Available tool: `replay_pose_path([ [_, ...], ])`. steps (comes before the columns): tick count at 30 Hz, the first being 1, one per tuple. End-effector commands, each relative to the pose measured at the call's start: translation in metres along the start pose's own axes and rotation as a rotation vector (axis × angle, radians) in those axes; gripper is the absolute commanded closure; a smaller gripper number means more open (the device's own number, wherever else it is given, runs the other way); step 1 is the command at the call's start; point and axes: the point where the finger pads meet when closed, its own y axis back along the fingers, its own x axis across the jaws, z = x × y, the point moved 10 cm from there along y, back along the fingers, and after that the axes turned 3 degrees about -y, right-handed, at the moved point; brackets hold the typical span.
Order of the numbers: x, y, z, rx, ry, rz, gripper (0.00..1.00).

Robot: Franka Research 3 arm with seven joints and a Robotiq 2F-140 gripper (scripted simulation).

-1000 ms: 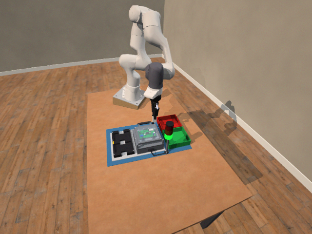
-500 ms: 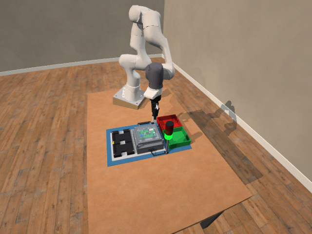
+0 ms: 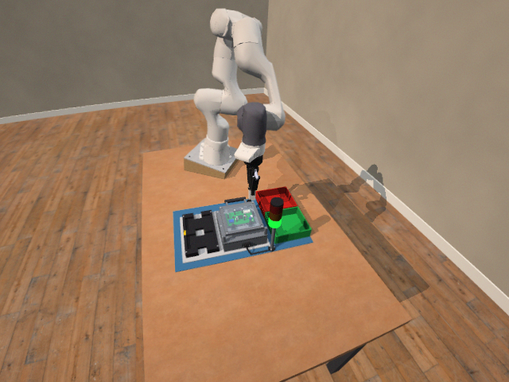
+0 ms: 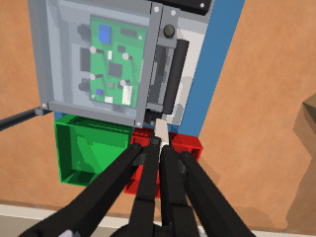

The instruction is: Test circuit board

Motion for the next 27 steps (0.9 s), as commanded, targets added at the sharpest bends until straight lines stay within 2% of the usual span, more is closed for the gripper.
replay_pose_path([
  [1, 0.0, 0.0, 0.001, -0.001, -0.003, -0.002, 1.0],
  [4, 0.0, 0.01, 0.001, -0.001, -0.003, -0.002, 1.0],
  [13, 0.0, 0.061, 0.001, -0.001, -0.003, -0.003, 1.0],
  [27, 0.0, 0.064, 0.001, -0.001, -0.003, -0.003, 1.0],
])
